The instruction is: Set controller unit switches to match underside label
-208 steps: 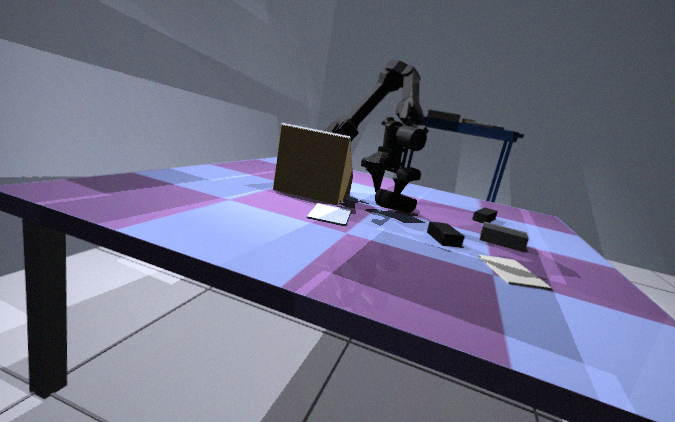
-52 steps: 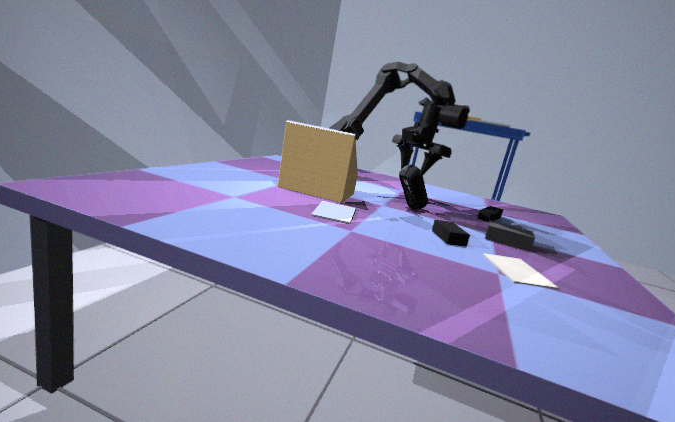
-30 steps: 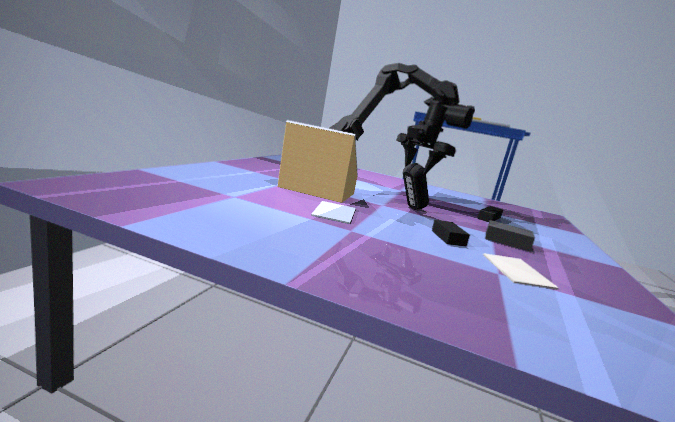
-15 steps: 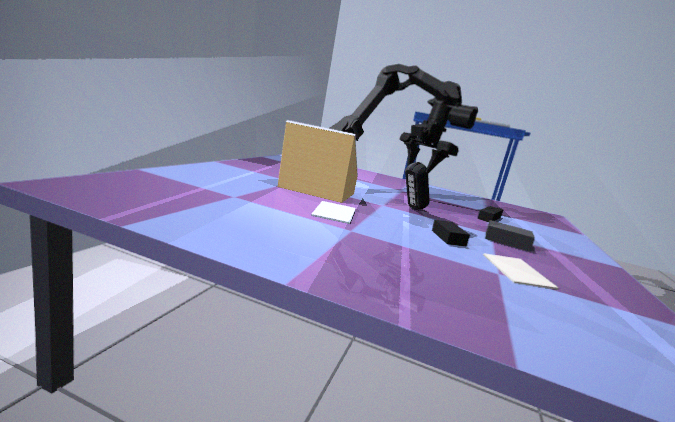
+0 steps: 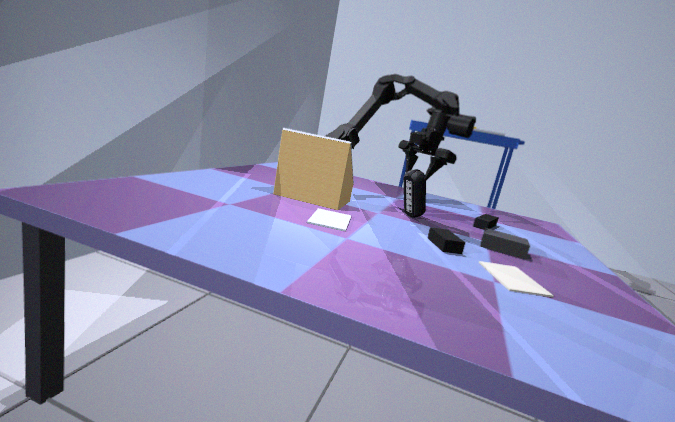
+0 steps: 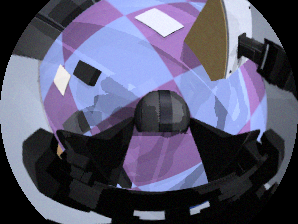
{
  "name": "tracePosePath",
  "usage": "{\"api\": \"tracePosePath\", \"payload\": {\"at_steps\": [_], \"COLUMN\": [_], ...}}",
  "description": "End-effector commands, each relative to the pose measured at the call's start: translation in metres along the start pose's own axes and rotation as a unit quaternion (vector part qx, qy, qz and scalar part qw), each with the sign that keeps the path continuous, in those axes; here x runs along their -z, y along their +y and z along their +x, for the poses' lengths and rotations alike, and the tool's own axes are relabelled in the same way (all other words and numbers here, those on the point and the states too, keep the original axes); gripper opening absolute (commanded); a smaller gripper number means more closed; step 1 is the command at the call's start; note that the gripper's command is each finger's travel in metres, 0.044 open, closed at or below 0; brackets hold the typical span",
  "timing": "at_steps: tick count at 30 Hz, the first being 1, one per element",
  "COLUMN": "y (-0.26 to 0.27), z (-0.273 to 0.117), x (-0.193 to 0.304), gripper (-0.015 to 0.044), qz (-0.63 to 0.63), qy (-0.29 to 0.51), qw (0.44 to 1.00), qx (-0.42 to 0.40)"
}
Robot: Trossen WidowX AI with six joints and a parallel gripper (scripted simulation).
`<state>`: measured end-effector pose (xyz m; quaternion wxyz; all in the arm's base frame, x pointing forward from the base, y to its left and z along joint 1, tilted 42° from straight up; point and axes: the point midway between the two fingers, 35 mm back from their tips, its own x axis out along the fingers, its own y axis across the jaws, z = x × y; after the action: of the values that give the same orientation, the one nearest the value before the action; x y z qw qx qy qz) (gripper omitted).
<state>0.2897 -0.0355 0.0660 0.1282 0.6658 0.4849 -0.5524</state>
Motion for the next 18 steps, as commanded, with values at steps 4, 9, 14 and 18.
{"api": "tracePosePath", "payload": {"at_steps": [4, 9, 14, 18], "y": [0.001, 0.001, 0.001, 0.001], "z": [-0.003, -0.005, -0.006, -0.007], "x": [0.01, 0.014, 0.018, 0.02], "gripper": [0.0336, 0.0336, 0.0336, 0.0336], "qz": [-0.002, -0.002, -0.002, -0.002], "qy": [-0.002, 0.002, 0.006, 0.009], "qw": [1.0, 1.0, 1.0, 1.0], "qx": [-0.003, -0.003, -0.003, -0.003]}}
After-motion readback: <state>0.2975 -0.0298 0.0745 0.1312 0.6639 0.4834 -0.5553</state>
